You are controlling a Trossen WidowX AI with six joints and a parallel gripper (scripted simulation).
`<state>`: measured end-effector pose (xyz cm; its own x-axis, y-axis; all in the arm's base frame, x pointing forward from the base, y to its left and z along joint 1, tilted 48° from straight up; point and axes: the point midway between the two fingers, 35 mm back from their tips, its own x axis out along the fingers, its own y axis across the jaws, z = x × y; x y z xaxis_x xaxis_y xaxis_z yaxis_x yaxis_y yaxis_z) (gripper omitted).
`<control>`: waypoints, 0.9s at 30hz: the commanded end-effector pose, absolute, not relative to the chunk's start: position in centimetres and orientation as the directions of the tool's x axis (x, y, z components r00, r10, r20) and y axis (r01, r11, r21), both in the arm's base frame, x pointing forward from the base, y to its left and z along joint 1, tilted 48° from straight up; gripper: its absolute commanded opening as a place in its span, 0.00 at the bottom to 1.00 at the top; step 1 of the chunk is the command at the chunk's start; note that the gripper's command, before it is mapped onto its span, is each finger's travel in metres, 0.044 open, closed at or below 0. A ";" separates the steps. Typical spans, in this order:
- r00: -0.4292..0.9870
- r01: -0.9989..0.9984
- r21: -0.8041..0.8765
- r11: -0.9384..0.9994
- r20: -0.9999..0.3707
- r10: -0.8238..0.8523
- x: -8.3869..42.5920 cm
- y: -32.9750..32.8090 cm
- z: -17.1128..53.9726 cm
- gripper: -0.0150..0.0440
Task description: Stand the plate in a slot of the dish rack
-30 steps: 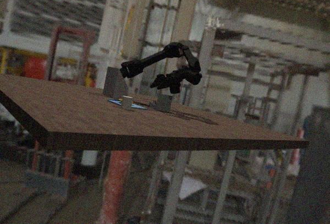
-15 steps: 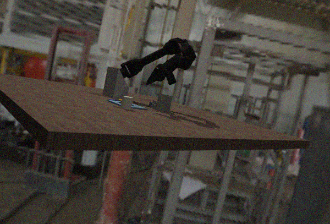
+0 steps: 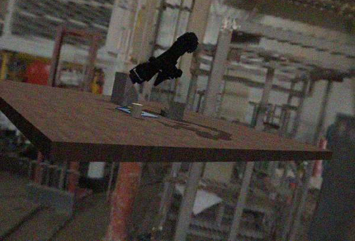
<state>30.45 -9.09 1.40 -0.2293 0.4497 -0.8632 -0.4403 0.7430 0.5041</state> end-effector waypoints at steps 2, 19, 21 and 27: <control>-0.171 -0.316 0.564 0.763 -0.825 0.539 30.4 -11.2 1.0 0.93; 0.067 -0.006 0.730 0.683 -0.682 0.729 29.0 -17.2 -0.5 0.93; 0.067 -0.006 0.730 0.684 -0.682 0.728 29.1 -17.0 -0.6 0.93; 0.069 -0.006 0.730 0.684 -0.682 0.728 29.8 -11.2 -5.8 0.93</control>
<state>30.03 -14.89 -3.03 0.0861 0.7126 -0.6963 -0.0177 0.6999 0.7141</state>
